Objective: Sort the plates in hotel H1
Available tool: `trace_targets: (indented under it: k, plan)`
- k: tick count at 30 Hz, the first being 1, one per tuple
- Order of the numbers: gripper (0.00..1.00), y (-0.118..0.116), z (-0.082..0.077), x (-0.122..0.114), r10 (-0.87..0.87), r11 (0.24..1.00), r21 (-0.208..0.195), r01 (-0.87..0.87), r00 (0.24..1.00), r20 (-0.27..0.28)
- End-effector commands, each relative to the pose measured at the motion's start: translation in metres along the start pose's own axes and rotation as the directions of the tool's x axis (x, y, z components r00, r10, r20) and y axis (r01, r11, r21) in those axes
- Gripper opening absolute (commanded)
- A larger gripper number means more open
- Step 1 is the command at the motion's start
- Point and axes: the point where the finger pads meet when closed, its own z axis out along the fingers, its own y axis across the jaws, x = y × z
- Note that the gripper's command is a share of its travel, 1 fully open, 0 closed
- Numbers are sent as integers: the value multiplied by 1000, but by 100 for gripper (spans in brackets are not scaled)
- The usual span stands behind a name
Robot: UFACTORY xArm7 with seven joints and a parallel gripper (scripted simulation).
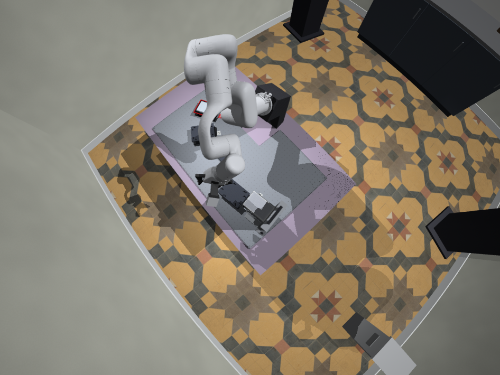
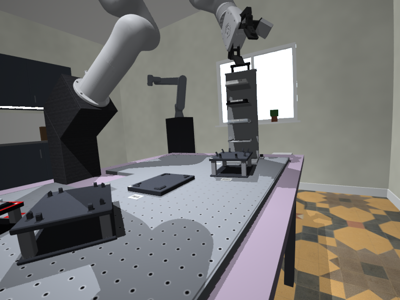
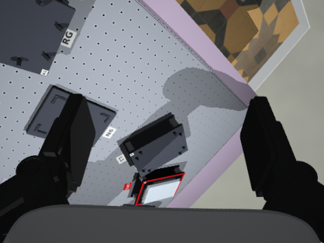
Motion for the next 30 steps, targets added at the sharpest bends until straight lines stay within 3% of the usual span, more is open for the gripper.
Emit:
trace_targets:
  k: [1,30]
  plan:
    - [100,8,-13,2,1,1000,0,-1,1000,-2]
    - [100,50,-85,6,1,1000,0,-1,1000,-2]
